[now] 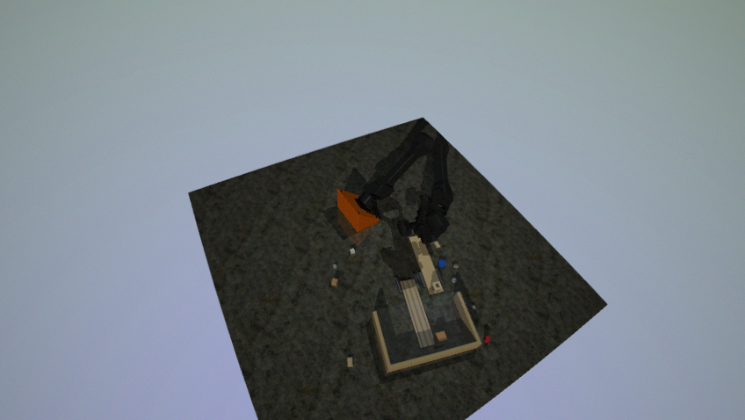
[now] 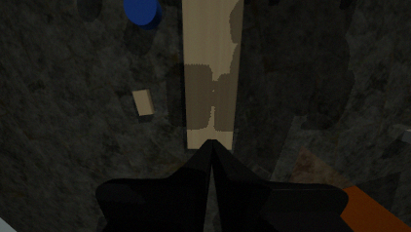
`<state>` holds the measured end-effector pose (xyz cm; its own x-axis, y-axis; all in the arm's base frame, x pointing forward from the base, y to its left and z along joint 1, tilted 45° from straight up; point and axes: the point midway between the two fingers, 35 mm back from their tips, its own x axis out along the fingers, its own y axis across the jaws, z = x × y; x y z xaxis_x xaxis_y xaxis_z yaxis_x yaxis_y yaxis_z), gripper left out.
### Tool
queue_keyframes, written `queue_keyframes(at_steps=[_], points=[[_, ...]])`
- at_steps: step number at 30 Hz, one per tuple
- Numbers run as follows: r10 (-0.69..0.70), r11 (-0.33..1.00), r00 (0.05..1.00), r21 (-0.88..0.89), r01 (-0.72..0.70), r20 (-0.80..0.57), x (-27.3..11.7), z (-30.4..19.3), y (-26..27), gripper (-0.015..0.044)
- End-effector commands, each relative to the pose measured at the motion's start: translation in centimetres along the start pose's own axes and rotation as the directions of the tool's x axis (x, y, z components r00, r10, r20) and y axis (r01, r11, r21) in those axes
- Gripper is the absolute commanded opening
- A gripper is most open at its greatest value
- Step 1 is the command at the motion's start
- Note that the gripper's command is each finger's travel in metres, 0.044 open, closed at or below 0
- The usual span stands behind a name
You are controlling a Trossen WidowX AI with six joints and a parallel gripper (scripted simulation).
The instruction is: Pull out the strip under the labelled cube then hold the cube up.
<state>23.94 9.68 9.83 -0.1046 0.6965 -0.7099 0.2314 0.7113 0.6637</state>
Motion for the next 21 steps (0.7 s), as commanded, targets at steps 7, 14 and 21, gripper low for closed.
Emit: queue_keyframes(at_steps=[7,14,21], points=[[-0.005,0.998,1.000,-0.059,0.005,-0.005,-0.6,2.9,0.2,0.0184],[-0.005,0.998,1.000,-0.061,0.005,-0.004,-0.8,5.7,0.1,0.0368],[-0.005,0.998,1.000,-0.062,0.005,-0.002,-0.9,8.6,0.2,0.0440]])
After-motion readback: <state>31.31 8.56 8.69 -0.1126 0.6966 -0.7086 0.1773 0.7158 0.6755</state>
